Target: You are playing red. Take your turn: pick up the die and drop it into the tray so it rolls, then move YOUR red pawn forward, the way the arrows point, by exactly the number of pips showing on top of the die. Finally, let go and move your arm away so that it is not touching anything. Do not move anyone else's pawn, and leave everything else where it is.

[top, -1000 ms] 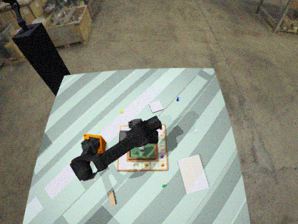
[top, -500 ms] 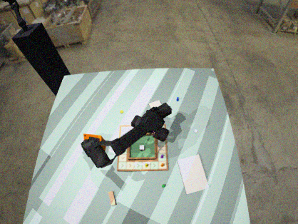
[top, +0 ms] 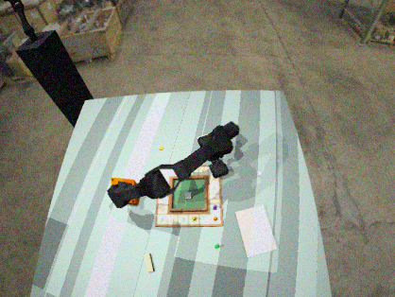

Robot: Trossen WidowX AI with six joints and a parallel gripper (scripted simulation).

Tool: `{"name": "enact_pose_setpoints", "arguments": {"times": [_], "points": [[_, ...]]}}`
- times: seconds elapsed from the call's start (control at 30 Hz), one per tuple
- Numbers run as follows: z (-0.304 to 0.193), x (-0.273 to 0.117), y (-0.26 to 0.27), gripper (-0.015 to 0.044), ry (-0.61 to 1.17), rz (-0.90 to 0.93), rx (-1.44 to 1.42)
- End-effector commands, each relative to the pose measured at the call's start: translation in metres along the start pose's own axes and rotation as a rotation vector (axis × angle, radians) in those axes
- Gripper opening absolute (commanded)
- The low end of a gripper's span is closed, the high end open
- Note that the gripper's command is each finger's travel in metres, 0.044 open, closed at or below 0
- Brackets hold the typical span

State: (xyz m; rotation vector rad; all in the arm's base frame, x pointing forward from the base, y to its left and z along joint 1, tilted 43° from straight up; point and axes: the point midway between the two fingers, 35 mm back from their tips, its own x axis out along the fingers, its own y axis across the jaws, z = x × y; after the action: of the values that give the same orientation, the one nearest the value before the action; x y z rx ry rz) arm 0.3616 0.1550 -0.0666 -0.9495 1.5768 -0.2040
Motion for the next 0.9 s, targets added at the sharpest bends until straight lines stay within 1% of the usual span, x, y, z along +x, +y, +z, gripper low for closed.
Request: {"name": "enact_pose_setpoints", "arguments": {"times": [0.0,0.1,0.2,0.87], "points": [[0.004,-0.001,0.0,0.02,-0.008,-0.008,0.037],[0.004,0.0,0.001,0.02,-0.008,-0.007,0.037],[0.004,0.013,0.001,0.02,-0.008,-0.008,0.037],[0.004,0.041,0.001,0.02,-0.007,-0.008,0.036]]}}
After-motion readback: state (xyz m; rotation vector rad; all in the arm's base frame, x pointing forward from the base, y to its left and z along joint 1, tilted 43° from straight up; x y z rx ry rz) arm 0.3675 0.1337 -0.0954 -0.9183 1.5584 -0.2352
